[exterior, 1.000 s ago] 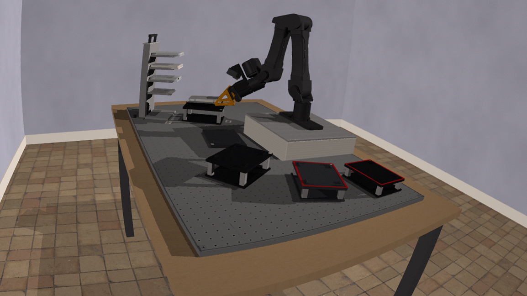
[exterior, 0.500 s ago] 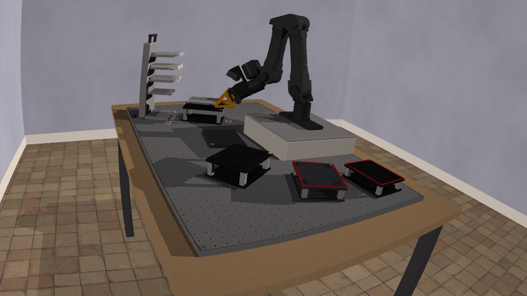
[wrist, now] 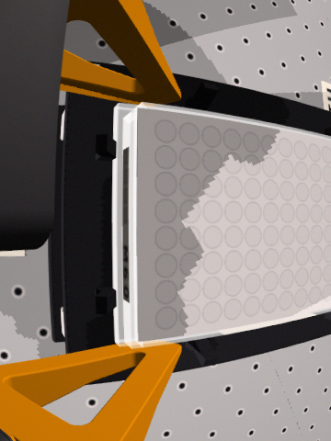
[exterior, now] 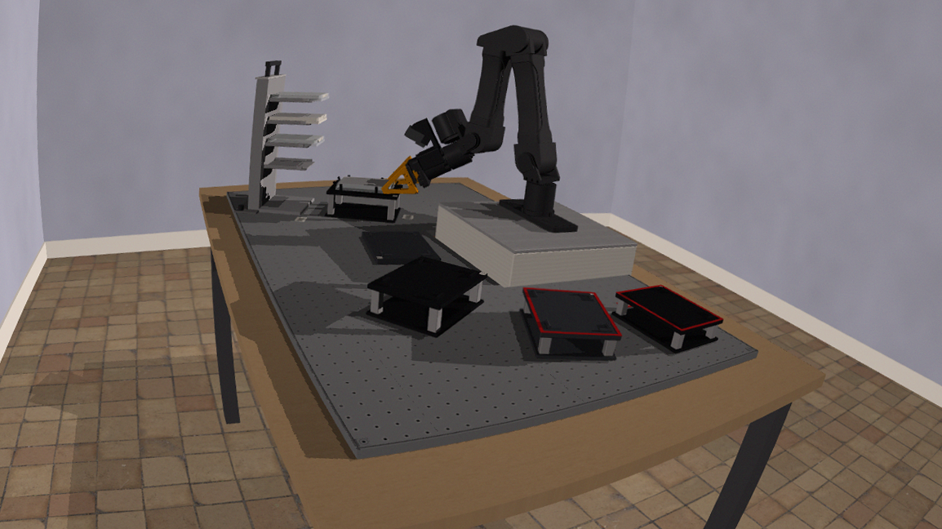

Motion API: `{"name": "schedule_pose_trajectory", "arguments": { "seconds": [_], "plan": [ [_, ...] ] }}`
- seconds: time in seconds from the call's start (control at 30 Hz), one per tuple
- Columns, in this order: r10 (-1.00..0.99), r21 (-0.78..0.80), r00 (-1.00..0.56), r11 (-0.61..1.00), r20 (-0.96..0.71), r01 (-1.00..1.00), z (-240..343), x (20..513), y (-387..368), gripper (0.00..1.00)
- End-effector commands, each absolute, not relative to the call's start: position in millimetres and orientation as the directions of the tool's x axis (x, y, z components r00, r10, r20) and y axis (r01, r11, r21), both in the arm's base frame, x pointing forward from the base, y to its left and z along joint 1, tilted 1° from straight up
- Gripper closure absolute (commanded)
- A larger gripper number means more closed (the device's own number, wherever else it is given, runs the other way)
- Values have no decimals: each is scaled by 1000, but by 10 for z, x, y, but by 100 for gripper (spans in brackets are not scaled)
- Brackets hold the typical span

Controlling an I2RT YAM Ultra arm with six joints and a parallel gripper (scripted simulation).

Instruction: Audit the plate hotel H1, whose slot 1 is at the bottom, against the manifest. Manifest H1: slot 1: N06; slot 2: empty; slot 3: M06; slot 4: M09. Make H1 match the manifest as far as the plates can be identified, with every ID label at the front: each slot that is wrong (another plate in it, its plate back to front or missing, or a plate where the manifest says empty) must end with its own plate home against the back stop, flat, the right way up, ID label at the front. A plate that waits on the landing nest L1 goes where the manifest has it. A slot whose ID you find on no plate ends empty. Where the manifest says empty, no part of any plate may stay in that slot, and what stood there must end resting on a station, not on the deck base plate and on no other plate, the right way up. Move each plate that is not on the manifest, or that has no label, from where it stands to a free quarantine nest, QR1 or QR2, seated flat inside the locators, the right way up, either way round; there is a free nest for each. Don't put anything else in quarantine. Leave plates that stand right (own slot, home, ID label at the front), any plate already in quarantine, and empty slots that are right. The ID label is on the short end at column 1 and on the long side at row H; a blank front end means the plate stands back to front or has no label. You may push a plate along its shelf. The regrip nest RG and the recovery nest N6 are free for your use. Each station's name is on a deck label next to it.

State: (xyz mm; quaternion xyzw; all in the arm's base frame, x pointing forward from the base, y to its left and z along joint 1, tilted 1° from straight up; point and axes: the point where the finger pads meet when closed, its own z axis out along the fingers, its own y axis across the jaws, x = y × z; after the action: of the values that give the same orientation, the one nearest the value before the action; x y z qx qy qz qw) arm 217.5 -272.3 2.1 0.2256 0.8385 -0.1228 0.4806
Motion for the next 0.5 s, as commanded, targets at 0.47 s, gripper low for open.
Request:
{"name": "schedule_pose_trajectory", "arguments": {
  "seconds": [0.47],
  "plan": [
    [248, 2, -430, 868, -868, 496, 36, 2187, -2748, 0]
  ]
}}
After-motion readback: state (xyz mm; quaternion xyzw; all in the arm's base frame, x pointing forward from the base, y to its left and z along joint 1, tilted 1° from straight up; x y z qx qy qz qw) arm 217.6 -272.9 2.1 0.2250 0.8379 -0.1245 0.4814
